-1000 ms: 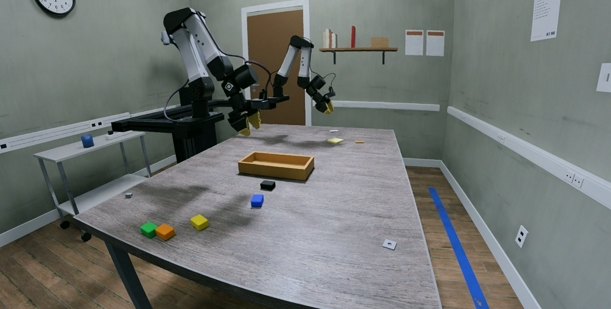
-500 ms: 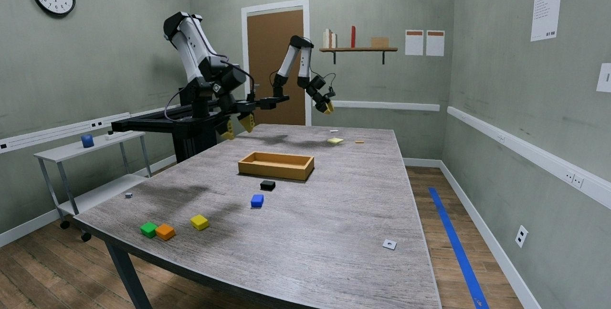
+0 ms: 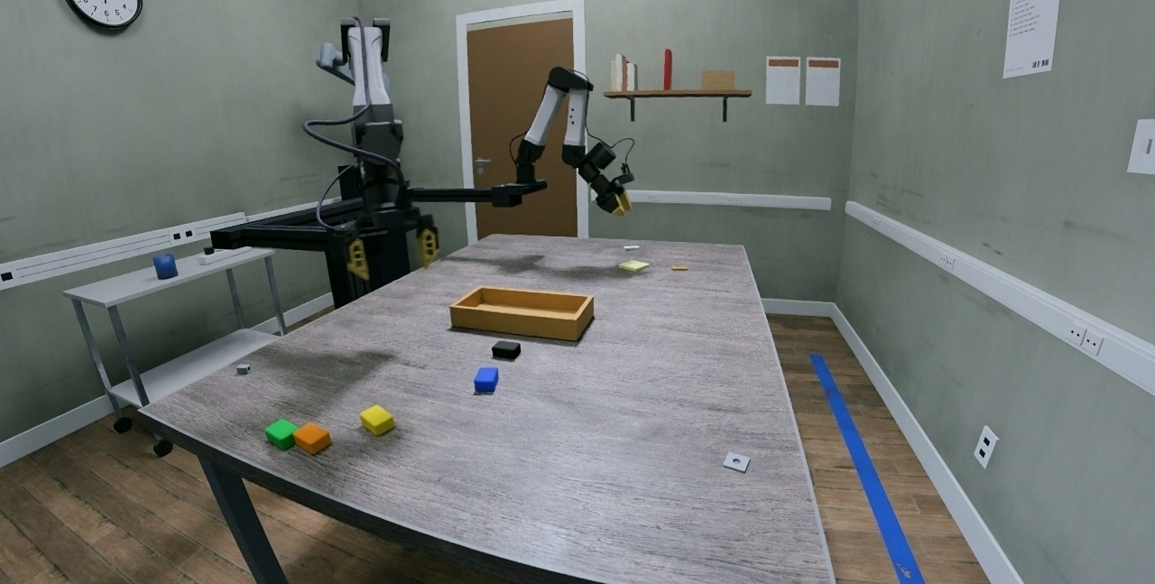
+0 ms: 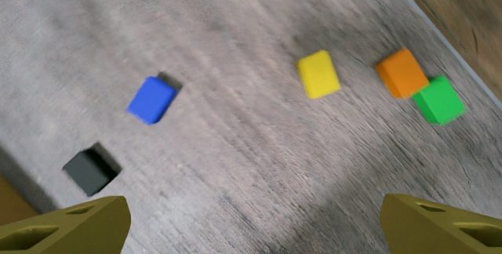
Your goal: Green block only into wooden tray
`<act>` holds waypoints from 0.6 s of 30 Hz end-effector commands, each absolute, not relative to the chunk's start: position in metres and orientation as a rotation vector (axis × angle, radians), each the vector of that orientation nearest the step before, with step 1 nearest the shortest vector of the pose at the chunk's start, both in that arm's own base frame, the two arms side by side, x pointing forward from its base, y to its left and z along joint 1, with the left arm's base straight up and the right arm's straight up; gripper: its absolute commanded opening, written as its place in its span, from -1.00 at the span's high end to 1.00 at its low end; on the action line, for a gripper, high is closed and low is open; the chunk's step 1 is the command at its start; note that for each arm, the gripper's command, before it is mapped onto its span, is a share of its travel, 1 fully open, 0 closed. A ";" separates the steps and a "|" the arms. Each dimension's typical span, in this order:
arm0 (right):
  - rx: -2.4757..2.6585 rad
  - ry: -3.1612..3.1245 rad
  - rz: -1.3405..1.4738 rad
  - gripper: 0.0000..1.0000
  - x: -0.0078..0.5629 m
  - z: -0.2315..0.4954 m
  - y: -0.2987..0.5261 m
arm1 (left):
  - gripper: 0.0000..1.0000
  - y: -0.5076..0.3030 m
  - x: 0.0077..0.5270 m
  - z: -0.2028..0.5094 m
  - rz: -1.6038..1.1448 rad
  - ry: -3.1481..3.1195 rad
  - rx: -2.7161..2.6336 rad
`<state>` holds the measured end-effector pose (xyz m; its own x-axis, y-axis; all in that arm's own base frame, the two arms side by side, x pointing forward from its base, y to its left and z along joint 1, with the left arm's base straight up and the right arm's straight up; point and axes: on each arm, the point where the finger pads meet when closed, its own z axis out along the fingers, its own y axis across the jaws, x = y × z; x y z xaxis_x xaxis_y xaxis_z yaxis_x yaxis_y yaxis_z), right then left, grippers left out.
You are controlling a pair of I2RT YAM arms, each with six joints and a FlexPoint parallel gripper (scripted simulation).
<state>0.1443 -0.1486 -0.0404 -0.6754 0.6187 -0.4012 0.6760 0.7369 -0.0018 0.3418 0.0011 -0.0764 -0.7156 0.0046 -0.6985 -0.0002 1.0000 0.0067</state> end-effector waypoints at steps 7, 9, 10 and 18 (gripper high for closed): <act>1.325 2.390 -0.310 -1.00 0.134 -0.037 -0.218 | -1.00 0.001 0.345 -0.073 0.007 2.355 0.002; 1.355 2.378 -0.315 -1.00 0.132 -0.038 -0.223 | -1.00 0.001 0.345 -0.073 0.007 2.355 0.002; 1.366 2.373 -0.317 -1.00 0.131 -0.038 -0.225 | -1.00 0.001 0.345 -0.073 0.007 2.355 0.002; 1.343 2.366 -0.313 -1.00 0.134 -0.035 -0.231 | -1.00 0.001 0.345 -0.073 0.007 2.355 0.002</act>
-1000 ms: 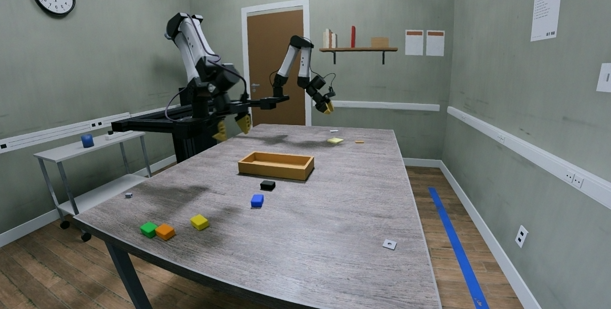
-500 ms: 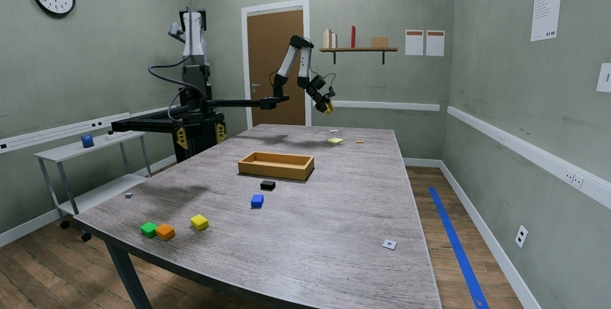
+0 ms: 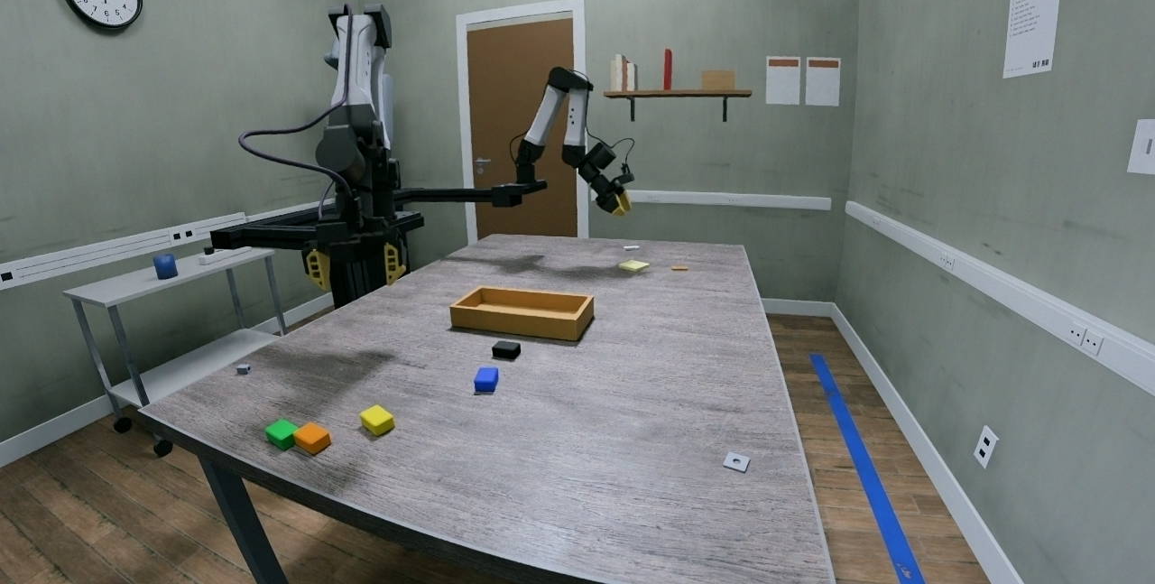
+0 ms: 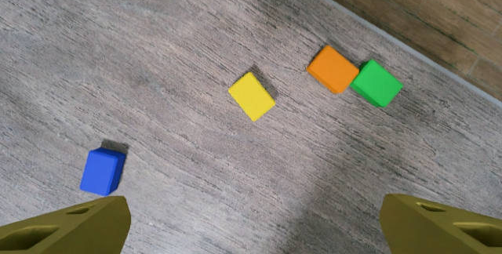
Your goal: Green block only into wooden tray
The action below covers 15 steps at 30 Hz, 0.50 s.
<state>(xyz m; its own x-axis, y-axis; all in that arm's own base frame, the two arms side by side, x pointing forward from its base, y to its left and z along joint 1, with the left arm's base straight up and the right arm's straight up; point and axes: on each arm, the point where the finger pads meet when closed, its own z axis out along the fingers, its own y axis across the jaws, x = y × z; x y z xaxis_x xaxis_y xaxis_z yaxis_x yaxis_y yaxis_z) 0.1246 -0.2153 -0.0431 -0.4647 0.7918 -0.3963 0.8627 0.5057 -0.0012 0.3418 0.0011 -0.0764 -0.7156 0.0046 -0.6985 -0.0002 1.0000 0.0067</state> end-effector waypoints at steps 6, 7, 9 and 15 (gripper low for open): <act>1.261 2.393 -0.308 -1.00 0.124 -0.047 -0.237 | -1.00 0.001 0.345 -0.073 0.007 2.355 0.002; 1.252 2.393 -0.310 -1.00 0.122 -0.048 -0.239 | -1.00 0.001 0.345 -0.073 0.007 2.355 0.002; 1.224 2.386 -0.329 -1.00 0.117 -0.049 -0.252 | -1.00 0.001 0.345 -0.073 0.007 2.355 0.002; 1.231 2.389 -0.339 -1.00 0.091 -0.065 -0.272 | -1.00 0.001 0.345 -0.073 0.007 2.355 0.002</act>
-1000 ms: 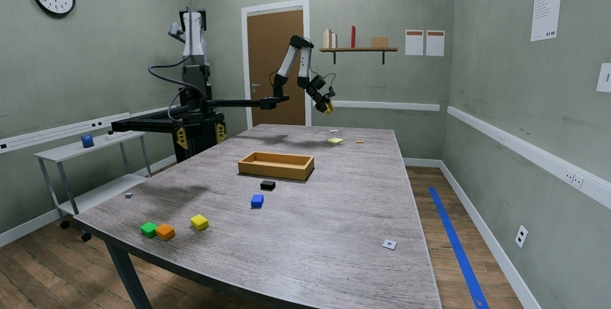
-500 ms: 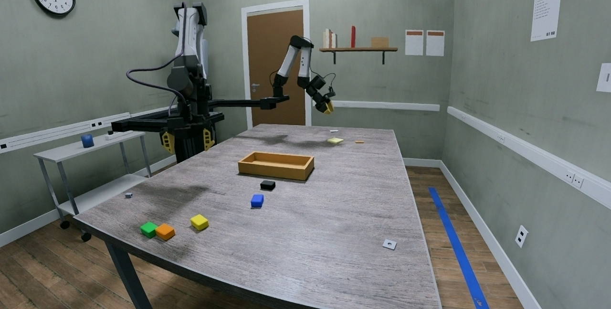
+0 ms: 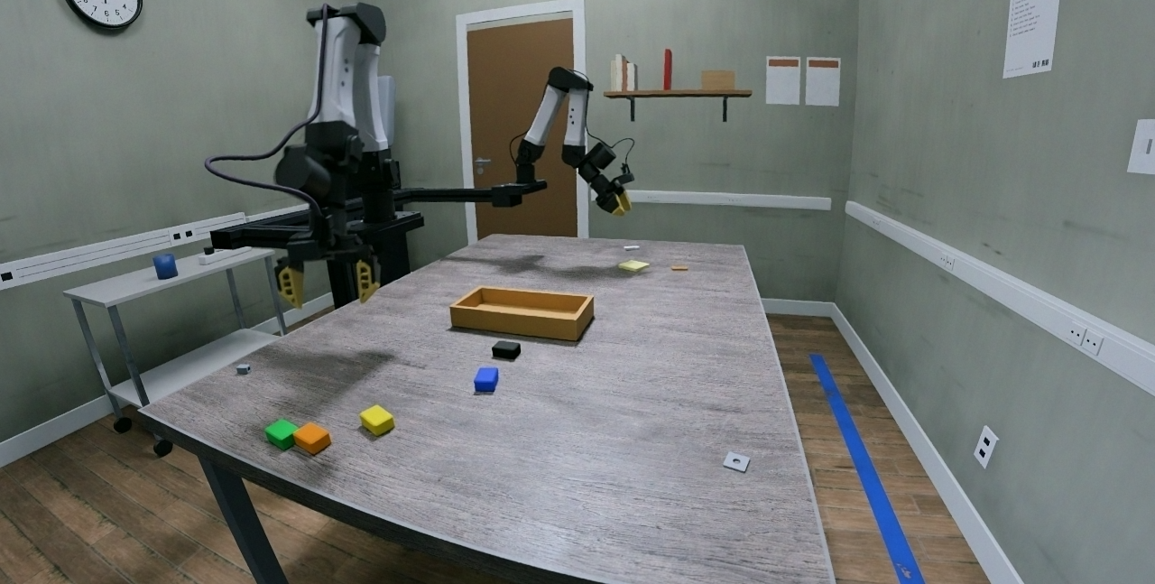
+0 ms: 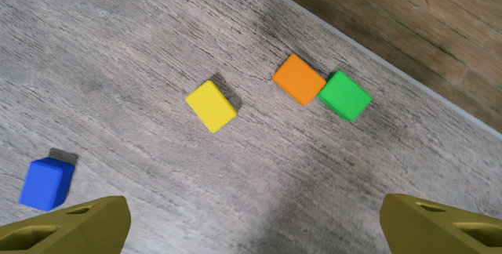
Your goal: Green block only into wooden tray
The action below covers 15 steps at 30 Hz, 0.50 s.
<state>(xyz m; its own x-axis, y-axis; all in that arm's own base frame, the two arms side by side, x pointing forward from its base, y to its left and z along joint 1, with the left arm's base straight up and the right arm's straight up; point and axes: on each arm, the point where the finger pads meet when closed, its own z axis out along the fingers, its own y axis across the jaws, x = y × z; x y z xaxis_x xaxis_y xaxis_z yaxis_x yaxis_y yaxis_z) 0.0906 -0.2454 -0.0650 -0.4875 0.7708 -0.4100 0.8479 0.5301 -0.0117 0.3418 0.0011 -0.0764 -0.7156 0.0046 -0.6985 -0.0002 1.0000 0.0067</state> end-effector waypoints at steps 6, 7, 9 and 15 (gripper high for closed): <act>1.227 2.498 -0.304 -1.00 0.054 -0.096 -0.282 | -1.00 0.001 0.345 -0.073 0.007 2.355 0.002; 1.208 2.533 -0.299 -1.00 0.049 -0.102 -0.284 | -1.00 0.001 0.345 -0.073 0.007 2.355 0.002; 1.149 2.614 -0.271 -1.00 0.041 -0.114 -0.288 | -1.00 0.001 0.345 -0.073 0.007 2.355 0.002; 0.948 2.815 -0.200 -1.00 0.028 -0.141 -0.298 | -1.00 0.001 0.345 -0.073 0.007 2.355 0.002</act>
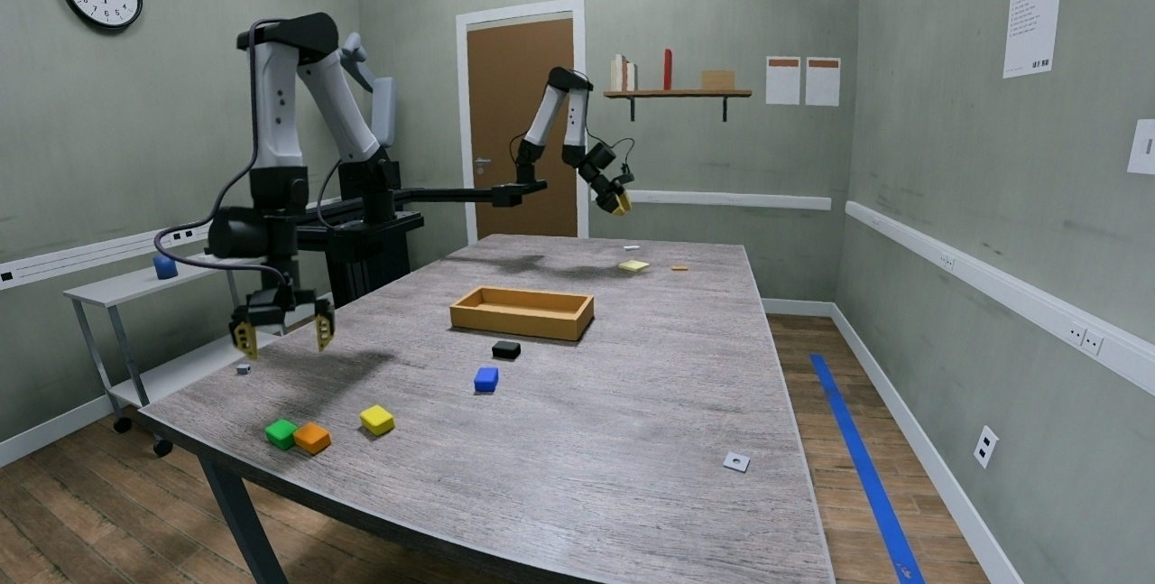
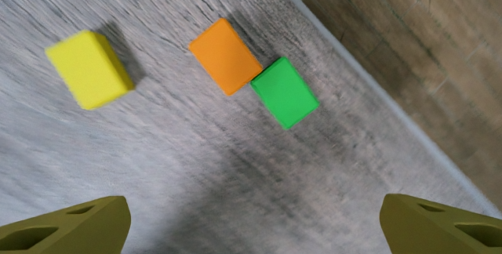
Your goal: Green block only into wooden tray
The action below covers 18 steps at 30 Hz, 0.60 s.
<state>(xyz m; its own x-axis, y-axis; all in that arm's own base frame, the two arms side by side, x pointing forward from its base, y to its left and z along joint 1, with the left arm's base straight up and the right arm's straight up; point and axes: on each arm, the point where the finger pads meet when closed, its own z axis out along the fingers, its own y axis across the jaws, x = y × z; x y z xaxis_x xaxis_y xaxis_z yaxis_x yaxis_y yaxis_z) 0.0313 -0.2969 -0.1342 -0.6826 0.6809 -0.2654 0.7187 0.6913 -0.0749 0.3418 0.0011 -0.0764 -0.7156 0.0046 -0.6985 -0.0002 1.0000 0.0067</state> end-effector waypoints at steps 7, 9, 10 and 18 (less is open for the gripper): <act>0.538 3.047 -0.066 -0.19 0.026 -0.186 -0.321 | -1.00 0.001 0.345 -0.073 0.007 2.355 0.002; 0.449 3.081 -0.037 -0.19 0.026 -0.196 -0.325 | -1.00 0.001 0.345 -0.073 0.007 2.355 0.002; 0.410 3.095 -0.024 -0.19 0.026 -0.200 -0.327 | -1.00 0.001 0.345 -0.073 0.007 2.355 0.002; 0.249 3.142 0.023 -0.19 0.027 -0.222 -0.337 | -1.00 0.001 0.345 -0.073 0.007 2.355 0.002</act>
<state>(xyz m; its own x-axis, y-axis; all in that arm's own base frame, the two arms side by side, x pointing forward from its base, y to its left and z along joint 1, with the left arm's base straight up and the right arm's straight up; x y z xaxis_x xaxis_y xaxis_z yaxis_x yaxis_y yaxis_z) 0.0291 -0.3415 -0.2174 -0.9740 0.2248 -0.0296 0.2258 0.9736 -0.0342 0.3418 0.0011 -0.0764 -0.7156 0.0046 -0.6985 -0.0002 1.0000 0.0067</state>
